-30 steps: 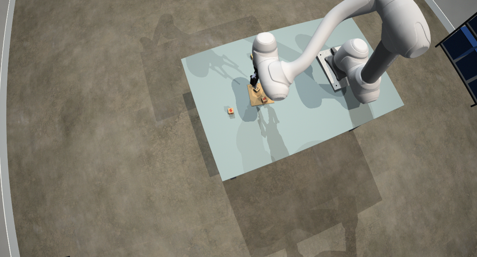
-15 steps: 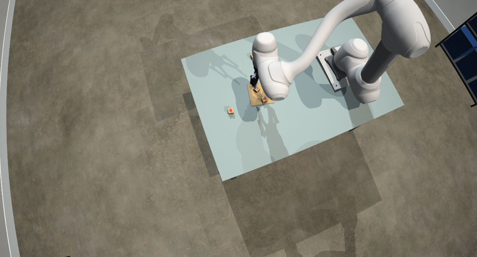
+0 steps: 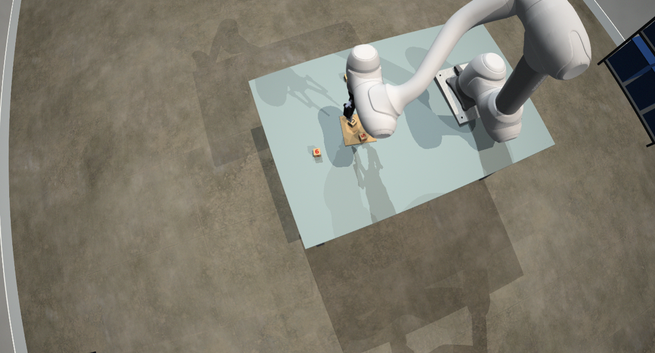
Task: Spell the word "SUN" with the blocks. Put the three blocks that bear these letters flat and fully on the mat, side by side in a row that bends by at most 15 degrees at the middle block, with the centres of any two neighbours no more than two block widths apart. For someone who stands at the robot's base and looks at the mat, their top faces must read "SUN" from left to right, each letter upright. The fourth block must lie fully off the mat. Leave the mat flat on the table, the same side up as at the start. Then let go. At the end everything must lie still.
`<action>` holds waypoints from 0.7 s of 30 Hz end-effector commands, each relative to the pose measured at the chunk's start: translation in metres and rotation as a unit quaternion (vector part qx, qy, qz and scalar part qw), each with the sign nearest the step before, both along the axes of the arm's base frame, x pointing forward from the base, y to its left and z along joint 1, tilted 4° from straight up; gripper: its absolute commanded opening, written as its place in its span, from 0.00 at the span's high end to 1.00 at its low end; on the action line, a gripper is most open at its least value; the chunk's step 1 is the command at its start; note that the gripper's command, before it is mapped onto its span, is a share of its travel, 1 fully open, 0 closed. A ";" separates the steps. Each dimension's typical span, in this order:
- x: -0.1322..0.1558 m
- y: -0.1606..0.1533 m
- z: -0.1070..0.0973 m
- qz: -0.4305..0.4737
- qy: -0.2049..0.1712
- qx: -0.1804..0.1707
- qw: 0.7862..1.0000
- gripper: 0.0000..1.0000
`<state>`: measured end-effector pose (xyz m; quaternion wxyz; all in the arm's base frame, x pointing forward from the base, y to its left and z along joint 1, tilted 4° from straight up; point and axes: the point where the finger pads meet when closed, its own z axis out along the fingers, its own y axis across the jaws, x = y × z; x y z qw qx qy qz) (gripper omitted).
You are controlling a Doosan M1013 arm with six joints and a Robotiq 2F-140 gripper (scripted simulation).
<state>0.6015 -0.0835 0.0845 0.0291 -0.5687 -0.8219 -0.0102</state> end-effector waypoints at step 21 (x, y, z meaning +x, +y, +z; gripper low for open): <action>0.001 -0.001 -0.025 -0.001 0.000 0.003 1.000 0.60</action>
